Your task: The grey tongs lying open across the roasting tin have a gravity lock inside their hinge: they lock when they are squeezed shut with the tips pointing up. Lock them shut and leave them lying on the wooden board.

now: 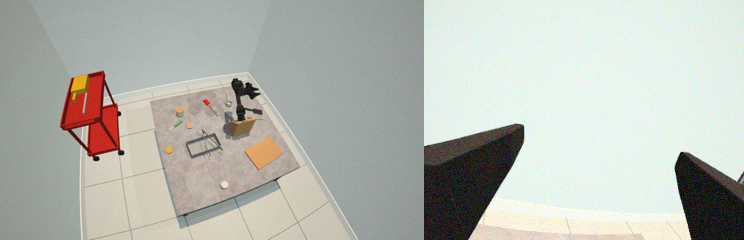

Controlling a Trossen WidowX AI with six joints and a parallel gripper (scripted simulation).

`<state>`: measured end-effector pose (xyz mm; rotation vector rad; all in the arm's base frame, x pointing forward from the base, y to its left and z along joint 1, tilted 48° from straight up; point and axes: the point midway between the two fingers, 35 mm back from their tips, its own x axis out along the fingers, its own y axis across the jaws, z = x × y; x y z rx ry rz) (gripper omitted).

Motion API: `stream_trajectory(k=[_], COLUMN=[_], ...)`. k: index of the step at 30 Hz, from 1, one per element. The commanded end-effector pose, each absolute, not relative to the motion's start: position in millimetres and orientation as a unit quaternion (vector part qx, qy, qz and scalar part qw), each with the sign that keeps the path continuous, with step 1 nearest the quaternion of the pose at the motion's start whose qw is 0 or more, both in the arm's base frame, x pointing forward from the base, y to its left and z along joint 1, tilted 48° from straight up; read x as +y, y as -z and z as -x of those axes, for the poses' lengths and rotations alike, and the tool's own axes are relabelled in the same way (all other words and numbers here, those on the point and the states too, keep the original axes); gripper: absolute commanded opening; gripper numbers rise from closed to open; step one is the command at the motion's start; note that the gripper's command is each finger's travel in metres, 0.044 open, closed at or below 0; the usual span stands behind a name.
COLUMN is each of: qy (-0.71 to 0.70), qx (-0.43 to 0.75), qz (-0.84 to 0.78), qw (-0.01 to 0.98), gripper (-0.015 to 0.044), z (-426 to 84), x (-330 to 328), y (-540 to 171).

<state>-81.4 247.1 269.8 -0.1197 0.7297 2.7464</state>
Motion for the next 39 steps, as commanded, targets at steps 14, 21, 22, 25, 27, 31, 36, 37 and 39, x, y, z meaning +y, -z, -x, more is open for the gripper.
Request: stream_trajectory(k=[14,21,22,25,27,31,36,37,39], qy=[-0.856,-0.748,-0.729,-0.669,-0.627,-0.537,-0.419,-0.395,-0.346], qx=[0.350,0.424,0.437,0.469,0.490,0.529,0.571,0.578,0.591], qz=[0.281,0.415,0.430,0.489,0.526,0.592,0.661,0.674,0.696], qw=[0.255,0.298,0.303,0.304,0.301,0.285,0.248,0.238,0.217], gripper=[0.0440,0.0440,0.0440,0.0440,0.0440,0.0440,0.0440,0.0440,0.0440], z=[-32,-132,-146,-188,-216,-270,-330,-340,-361], x=[284,269,264,246,231,195,143,132,109], y=[-158,-89,-80,-54,-39,-12,14,18,25])
